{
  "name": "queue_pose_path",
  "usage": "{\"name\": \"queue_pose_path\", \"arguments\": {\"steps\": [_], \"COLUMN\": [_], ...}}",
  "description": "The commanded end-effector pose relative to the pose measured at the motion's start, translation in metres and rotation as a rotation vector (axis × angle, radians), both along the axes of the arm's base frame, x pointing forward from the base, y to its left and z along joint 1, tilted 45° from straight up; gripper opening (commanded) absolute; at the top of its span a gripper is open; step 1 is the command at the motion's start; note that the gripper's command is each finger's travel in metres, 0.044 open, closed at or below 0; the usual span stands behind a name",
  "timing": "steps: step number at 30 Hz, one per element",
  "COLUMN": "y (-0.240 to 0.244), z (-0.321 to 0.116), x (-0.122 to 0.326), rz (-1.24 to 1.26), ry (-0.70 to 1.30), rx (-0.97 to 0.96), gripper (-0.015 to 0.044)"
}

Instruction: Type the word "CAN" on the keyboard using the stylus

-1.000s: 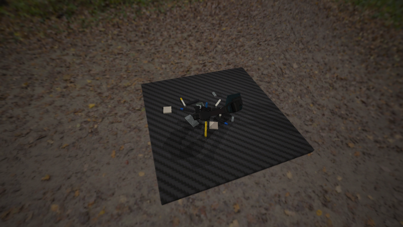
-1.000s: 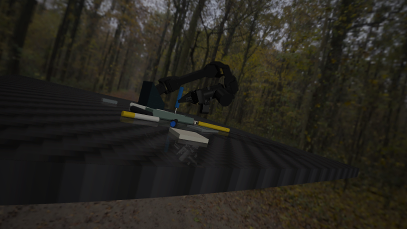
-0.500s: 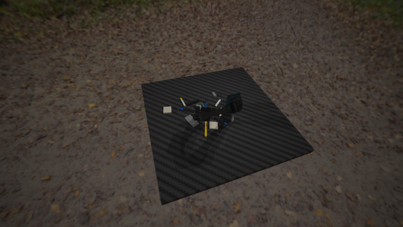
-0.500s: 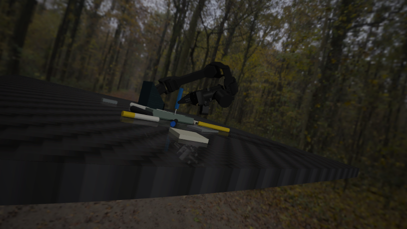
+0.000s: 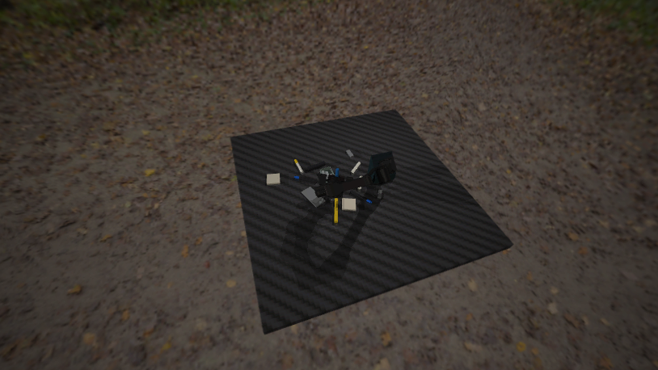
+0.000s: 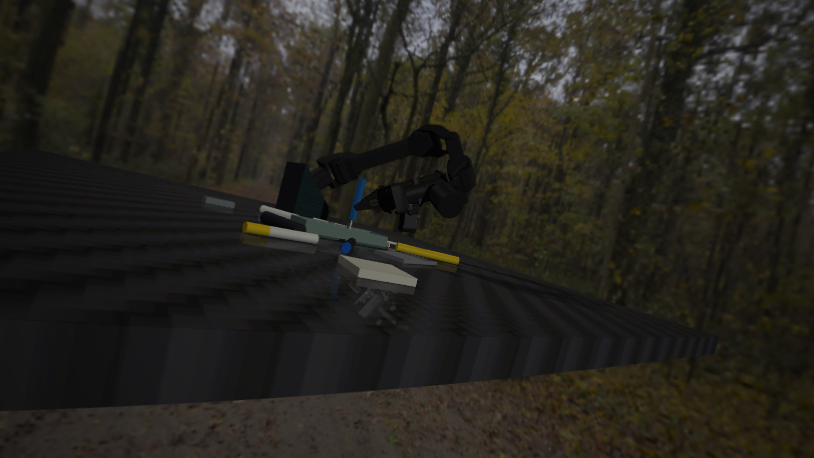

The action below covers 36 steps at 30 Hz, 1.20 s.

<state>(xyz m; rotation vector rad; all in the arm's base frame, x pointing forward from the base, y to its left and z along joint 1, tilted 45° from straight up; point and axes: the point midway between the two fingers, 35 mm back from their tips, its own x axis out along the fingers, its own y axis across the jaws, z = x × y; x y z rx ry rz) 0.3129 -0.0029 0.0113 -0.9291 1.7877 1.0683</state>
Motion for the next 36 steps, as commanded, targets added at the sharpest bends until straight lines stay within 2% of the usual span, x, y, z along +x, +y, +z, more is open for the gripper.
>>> {"name": "queue_pose_path", "arguments": {"steps": [1,16,24,36], "y": [0.002,0.001,-0.024,-0.022], "z": [-0.002,-0.001,0.024,0.023], "x": [0.0,0.0,-0.002,-0.001], "rz": [-0.005,-0.005,-0.005,-0.01], "ry": [-0.001,-0.002,-0.002,-0.003], "rx": [0.003,0.003,0.001,0.005], "gripper": [0.0081,0.0081,0.0081,0.0081]}}
